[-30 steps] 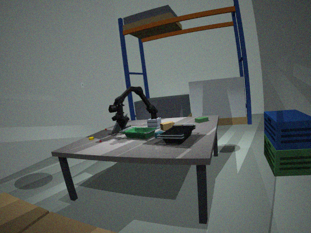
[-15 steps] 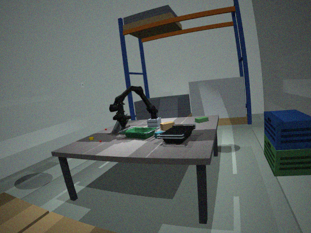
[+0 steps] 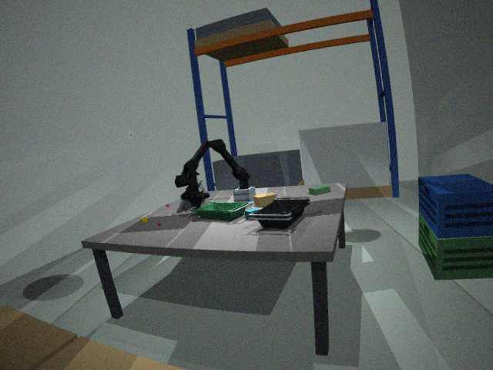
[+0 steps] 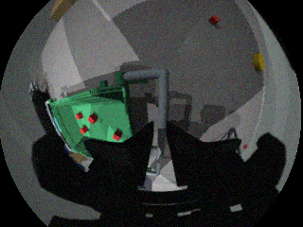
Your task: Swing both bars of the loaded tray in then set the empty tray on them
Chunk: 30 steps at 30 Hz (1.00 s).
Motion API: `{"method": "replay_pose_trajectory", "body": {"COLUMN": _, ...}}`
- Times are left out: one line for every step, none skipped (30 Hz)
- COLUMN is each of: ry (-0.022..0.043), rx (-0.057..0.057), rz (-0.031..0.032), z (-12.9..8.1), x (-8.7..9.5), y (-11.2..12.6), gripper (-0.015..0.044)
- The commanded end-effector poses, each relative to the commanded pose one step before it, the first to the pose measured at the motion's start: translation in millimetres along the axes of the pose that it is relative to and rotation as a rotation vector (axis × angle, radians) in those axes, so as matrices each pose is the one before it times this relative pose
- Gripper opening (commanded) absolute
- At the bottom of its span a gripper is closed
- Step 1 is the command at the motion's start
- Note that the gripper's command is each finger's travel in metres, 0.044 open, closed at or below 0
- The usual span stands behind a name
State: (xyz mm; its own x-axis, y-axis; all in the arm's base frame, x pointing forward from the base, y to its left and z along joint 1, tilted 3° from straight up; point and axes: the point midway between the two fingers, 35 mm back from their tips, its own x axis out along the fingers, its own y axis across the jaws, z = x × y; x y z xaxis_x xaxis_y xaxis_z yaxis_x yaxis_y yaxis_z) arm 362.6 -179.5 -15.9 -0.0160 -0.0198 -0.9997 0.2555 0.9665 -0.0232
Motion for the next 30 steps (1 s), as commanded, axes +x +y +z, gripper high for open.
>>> {"method": "replay_pose_trajectory", "body": {"ry": -0.00337, "rx": -0.0056, "rz": -0.00389, "z": 0.78, "x": -5.66, "y": 3.60, "gripper": 0.0084}}
{"method": "replay_pose_trajectory", "body": {"ry": -0.00003, "rx": 0.0000, "rz": 0.00022, "z": 0.07, "x": -4.94, "y": 2.66, "gripper": 0.0084}}
{"method": "replay_pose_trajectory", "body": {"ry": -0.00002, "rx": 0.0000, "rz": 0.00028, "z": -0.03, "x": -6.16, "y": 3.33, "gripper": 0.0084}}
{"method": "replay_pose_trajectory", "body": {"ry": -0.00001, "rx": 0.0000, "rz": 0.00022, "z": -0.11, "x": -4.81, "y": 2.61, "gripper": 0.0084}}
{"method": "replay_pose_trajectory", "body": {"ry": 0.00000, "rx": 0.0000, "rz": 0.00007, "z": -0.03, "x": -1.42, "y": 0.90, "gripper": 0.0084}}
{"method": "replay_pose_trajectory", "body": {"ry": 0.00000, "rx": 0.0000, "rz": 0.00011, "z": -0.01, "x": -1.23, "y": 1.38, "gripper": 0.0084}}
{"method": "replay_pose_trajectory", "body": {"ry": -0.00001, "rx": 0.0000, "rz": 0.00017, "z": 0.00, "x": -1.48, "y": 2.02, "gripper": 0.0084}}
{"method": "replay_pose_trajectory", "body": {"ry": -0.00001, "rx": 0.0000, "rz": 0.00020, "z": 0.01, "x": -1.52, "y": 2.43, "gripper": 0.0084}}
{"method": "replay_pose_trajectory", "body": {"ry": -0.00001, "rx": 0.0000, "rz": 0.00021, "z": 0.01, "x": -1.36, "y": 2.56, "gripper": 0.0084}}
{"method": "replay_pose_trajectory", "body": {"ry": -0.00001, "rx": 0.0000, "rz": 0.00021, "z": 0.01, "x": -1.13, "y": 2.53, "gripper": 0.0084}}
{"method": "replay_pose_trajectory", "body": {"ry": 0.00000, "rx": 0.0000, "rz": 0.00020, "z": 0.01, "x": -0.90, "y": 2.44, "gripper": 0.0084}}
{"method": "replay_pose_trajectory", "body": {"ry": 0.00000, "rx": 0.0000, "rz": 0.00019, "z": 0.01, "x": -0.70, "y": 2.34, "gripper": 0.0084}}
{"method": "replay_pose_trajectory", "body": {"ry": 0.00000, "rx": 0.0000, "rz": 0.00018, "z": 0.00, "x": -0.53, "y": 2.27, "gripper": 0.0084}}
{"method": "replay_pose_trajectory", "body": {"ry": 0.00000, "rx": 0.0000, "rz": 0.00018, "z": 0.00, "x": -0.39, "y": 2.20, "gripper": 0.0084}}
{"method": "replay_pose_trajectory", "body": {"ry": 0.00000, "rx": 0.0000, "rz": 0.00017, "z": 0.00, "x": -0.26, "y": 2.10, "gripper": 0.0084}}
{"method": "replay_pose_trajectory", "body": {"ry": 0.00000, "rx": 0.0000, "rz": 0.00017, "z": 0.00, "x": -0.14, "y": 2.07, "gripper": 0.0084}}
{"method": "replay_pose_trajectory", "body": {"ry": 0.00000, "rx": 0.0000, "rz": 0.00018, "z": 0.00, "x": -0.03, "y": 2.19, "gripper": 0.0084}}
{"method": "replay_pose_trajectory", "body": {"ry": 0.00000, "rx": 0.0000, "rz": 0.00014, "z": 0.00, "x": 0.09, "y": 1.74, "gripper": 0.0084}}
{"method": "replay_pose_trajectory", "body": {"ry": 0.00000, "rx": 0.0000, "rz": 0.00022, "z": 0.01, "x": 0.36, "y": 2.72, "gripper": 0.0084}}
{"method": "replay_pose_trajectory", "body": {"ry": 0.00000, "rx": 0.0000, "rz": 0.00031, "z": 0.01, "x": 0.81, "y": 3.83, "gripper": 0.0084}}
{"method": "replay_pose_trajectory", "body": {"ry": 0.00000, "rx": 0.0000, "rz": 0.00037, "z": 0.01, "x": 1.42, "y": 4.57, "gripper": 0.0084}}
{"method": "replay_pose_trajectory", "body": {"ry": 0.00000, "rx": 0.0000, "rz": 0.00035, "z": 0.00, "x": 1.85, "y": 4.38, "gripper": 0.0084}}
{"method": "replay_pose_trajectory", "body": {"ry": 0.00001, "rx": 0.0000, "rz": 0.00031, "z": -0.01, "x": 2.17, "y": 3.92, "gripper": 0.0084}}
{"method": "replay_pose_trajectory", "body": {"ry": 0.00001, "rx": 0.0000, "rz": 0.00028, "z": -0.01, "x": 2.46, "y": 3.49, "gripper": 0.0084}}
{"method": "replay_pose_trajectory", "body": {"ry": 0.00001, "rx": 0.0000, "rz": 0.00026, "z": -0.01, "x": 2.94, "y": 3.25, "gripper": 0.0084}}
{"method": "replay_pose_trajectory", "body": {"ry": 0.00001, "rx": 0.0000, "rz": 0.00025, "z": -0.01, "x": 3.81, "y": 3.21, "gripper": 0.0084}}
{"method": "replay_pose_trajectory", "body": {"ry": 0.00001, "rx": 0.0000, "rz": 0.00025, "z": -0.04, "x": 3.90, "y": 3.16, "gripper": 0.0084}}
{"method": "replay_pose_trajectory", "body": {"ry": 0.00001, "rx": 0.0000, "rz": 0.00009, "z": -0.03, "x": 1.46, "y": 1.18, "gripper": 0.0084}}
{"method": "replay_pose_trajectory", "body": {"ry": 0.00000, "rx": 0.0000, "rz": 0.00000, "z": 0.00, "x": 0.00, "y": 0.00, "gripper": 0.0084}}
{"method": "replay_pose_trajectory", "body": {"ry": -0.00002, "rx": 0.0000, "rz": -0.00001, "z": 0.14, "x": -1.28, "y": -0.16, "gripper": 0.0084}}
